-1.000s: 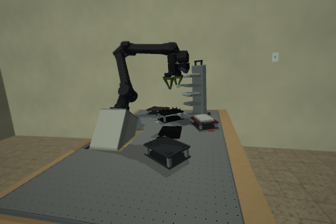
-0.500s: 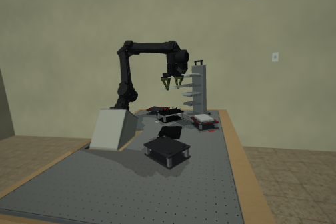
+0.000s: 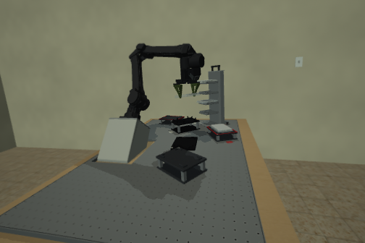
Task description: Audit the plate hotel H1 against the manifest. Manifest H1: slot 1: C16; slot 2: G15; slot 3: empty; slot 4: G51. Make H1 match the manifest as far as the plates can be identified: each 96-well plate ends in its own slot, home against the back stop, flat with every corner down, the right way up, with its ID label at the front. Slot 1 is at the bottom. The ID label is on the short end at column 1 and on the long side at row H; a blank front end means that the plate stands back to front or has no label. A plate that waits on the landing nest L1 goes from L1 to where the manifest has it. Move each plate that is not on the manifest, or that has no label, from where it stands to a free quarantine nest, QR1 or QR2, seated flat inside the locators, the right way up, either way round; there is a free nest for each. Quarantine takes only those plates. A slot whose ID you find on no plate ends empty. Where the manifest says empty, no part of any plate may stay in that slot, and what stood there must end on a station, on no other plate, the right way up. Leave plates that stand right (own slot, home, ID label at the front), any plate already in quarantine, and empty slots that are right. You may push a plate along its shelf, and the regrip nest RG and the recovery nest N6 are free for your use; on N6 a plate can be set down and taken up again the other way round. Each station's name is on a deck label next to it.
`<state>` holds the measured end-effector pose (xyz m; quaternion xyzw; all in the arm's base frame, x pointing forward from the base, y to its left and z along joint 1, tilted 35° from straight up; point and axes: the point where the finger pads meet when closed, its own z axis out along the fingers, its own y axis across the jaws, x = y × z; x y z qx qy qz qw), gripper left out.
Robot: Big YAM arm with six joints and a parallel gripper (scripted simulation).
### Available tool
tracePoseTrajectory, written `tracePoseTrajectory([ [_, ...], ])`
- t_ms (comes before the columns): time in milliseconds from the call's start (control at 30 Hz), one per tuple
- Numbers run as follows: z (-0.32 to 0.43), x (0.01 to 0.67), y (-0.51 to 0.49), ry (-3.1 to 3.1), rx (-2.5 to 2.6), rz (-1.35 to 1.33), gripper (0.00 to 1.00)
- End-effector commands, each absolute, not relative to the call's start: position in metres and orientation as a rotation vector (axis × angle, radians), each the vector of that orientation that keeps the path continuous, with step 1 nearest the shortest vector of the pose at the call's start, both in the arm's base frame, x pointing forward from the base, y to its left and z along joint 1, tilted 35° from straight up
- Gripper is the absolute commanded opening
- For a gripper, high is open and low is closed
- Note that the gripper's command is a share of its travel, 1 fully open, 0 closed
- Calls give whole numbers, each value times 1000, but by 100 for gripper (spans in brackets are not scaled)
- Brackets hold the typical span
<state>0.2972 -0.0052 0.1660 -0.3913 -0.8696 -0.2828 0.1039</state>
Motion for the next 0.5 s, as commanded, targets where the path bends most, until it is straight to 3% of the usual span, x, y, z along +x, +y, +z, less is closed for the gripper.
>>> tracePoseTrajectory([
  [0, 163, 297, -6, -2503, -1256, -813, 86],
  [467, 141, 292, -39, -2254, -1567, -744, 86],
])
